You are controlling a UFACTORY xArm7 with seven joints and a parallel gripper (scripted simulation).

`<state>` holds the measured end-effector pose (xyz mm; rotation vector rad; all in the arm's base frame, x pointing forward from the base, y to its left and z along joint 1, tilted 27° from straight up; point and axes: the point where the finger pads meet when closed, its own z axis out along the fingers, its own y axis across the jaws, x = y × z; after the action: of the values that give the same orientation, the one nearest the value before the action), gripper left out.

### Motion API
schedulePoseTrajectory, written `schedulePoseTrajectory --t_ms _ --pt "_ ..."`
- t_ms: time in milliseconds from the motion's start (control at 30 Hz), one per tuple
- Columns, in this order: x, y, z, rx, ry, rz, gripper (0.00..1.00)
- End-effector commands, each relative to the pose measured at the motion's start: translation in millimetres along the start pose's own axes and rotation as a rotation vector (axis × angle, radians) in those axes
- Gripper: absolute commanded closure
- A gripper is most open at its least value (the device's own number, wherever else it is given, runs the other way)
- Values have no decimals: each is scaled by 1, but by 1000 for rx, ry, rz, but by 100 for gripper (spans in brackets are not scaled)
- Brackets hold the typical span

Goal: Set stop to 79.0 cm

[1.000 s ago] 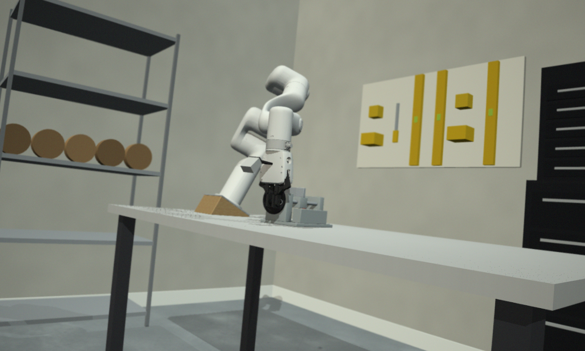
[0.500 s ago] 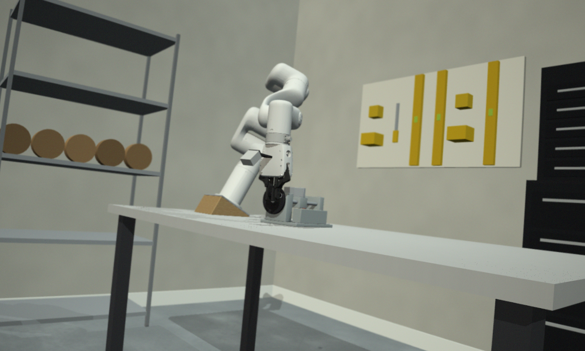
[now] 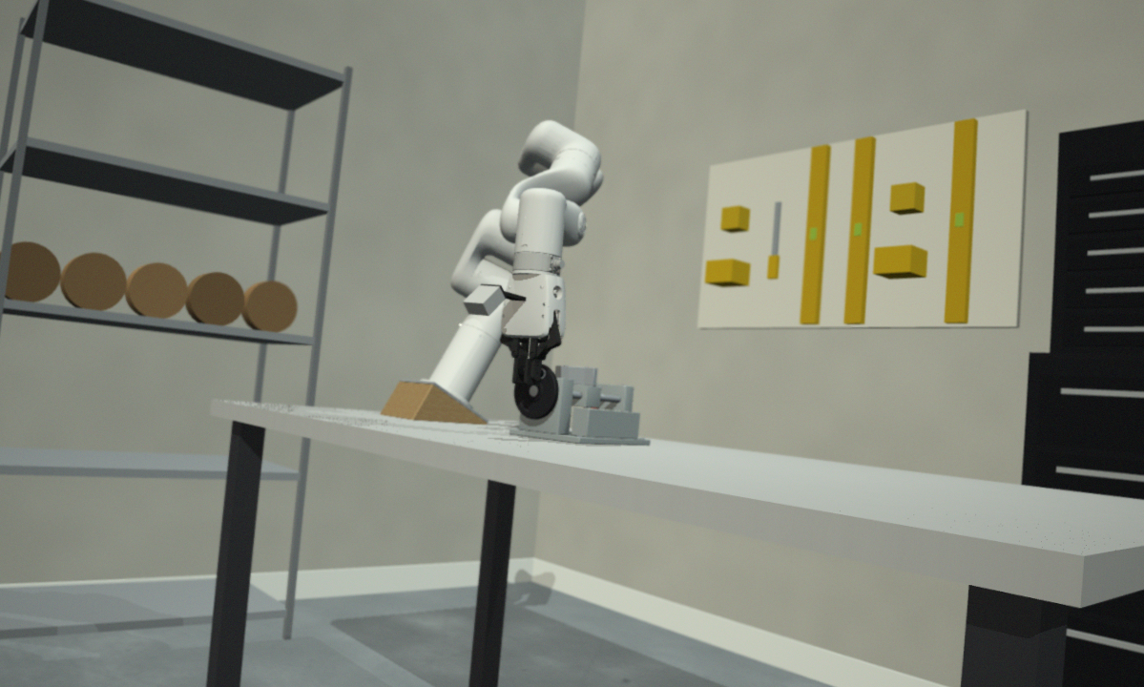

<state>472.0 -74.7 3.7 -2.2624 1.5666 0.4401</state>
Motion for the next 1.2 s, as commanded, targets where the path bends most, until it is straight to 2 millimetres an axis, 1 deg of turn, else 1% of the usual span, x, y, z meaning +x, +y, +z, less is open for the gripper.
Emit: schedulePoseTrajectory --t_ms 0,267,333,500,833,900,1167 --pt "1 9 -4 2 3 1 94" --pt "1 22 -3 2 3 1 94" --pt "1 22 -3 2 3 1 94" --pt "1 31 2 2 3 1 94" --pt "1 43 20 2 3 1 94" --pt "1 43 20 2 3 1 94" --pt "1 42 39 2 3 1 94"
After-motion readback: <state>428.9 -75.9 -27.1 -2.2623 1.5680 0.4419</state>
